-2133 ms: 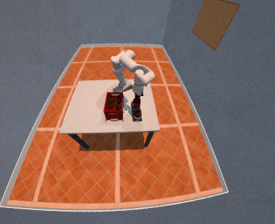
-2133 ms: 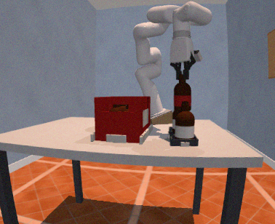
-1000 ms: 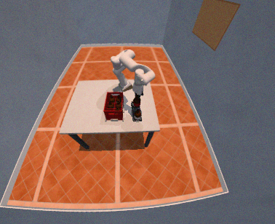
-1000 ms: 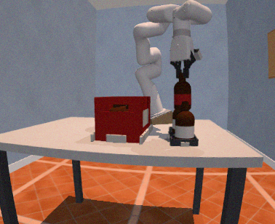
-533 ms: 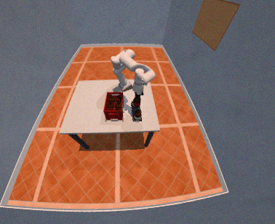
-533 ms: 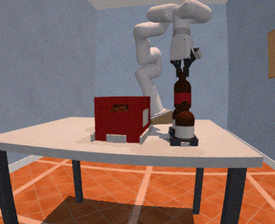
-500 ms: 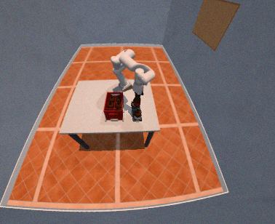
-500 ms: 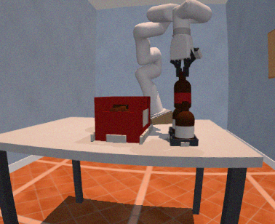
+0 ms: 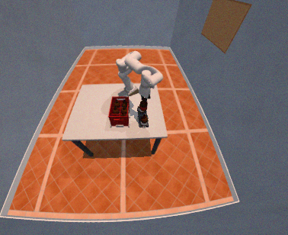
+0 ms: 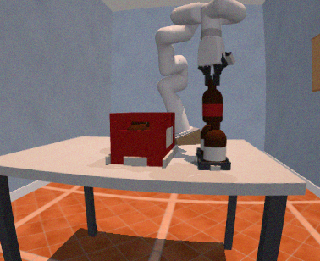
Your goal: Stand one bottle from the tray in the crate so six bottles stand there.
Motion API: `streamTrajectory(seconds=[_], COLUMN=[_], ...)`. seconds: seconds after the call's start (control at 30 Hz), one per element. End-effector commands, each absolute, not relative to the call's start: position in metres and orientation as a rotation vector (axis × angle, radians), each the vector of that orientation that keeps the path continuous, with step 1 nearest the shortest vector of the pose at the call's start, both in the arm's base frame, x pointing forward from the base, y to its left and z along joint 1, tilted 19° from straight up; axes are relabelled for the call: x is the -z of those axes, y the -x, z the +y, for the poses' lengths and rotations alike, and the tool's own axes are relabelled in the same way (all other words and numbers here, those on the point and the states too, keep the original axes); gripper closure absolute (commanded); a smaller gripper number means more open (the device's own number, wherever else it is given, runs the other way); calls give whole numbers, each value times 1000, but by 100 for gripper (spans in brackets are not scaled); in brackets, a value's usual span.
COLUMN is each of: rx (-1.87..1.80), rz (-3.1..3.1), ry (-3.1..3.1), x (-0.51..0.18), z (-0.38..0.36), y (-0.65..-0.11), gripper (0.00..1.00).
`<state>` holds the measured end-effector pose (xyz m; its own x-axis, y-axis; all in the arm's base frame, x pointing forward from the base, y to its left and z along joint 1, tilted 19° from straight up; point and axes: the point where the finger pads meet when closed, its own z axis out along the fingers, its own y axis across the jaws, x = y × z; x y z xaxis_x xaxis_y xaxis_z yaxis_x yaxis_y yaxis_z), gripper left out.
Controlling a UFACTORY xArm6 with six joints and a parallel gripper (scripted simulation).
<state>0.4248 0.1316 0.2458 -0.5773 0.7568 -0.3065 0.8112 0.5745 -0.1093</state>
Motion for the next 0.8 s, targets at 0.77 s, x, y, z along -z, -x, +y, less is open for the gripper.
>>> streamTrajectory(seconds=[0.77], rx=[347], rz=[2580], ry=[-1306], x=[-265], z=[138], y=[-423], gripper=[100])
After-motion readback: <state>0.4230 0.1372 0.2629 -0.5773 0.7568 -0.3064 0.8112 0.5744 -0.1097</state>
